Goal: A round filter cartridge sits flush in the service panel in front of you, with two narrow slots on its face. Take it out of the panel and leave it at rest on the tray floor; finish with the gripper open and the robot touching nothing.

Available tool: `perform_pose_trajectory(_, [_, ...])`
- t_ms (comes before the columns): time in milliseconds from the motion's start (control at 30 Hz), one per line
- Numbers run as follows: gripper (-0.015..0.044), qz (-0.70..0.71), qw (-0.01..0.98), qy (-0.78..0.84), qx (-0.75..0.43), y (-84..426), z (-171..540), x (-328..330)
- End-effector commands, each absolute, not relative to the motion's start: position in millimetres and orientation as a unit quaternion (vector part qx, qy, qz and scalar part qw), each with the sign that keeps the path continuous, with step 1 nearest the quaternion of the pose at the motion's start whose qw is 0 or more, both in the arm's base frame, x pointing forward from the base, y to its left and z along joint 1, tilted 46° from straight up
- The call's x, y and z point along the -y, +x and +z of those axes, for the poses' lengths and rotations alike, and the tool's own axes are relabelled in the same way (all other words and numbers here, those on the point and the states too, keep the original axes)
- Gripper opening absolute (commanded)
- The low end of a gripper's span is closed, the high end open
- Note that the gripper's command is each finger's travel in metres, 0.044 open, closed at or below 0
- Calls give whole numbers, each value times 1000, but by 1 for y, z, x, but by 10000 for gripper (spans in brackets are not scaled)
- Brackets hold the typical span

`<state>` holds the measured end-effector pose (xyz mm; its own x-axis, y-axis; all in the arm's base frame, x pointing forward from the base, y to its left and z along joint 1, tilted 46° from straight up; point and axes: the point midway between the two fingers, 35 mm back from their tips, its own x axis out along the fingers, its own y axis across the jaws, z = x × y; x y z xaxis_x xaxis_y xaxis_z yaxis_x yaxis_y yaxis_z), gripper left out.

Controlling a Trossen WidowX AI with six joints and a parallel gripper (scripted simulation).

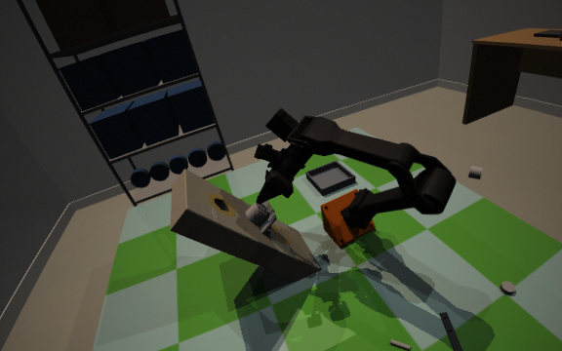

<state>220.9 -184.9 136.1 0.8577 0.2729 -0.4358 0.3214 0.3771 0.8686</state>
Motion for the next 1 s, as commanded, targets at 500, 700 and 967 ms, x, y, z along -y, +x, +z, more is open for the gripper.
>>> perform_pose_trajectory(500, [194, -13, 791, 552, -263, 248, 196, 250])
perform_pose_trajectory(700, [352, -13, 794, 548, -262, 240, 229, 282])
perform_pose_trajectory(967, [305, 43, 812, 449, -371, 228, 179, 238])
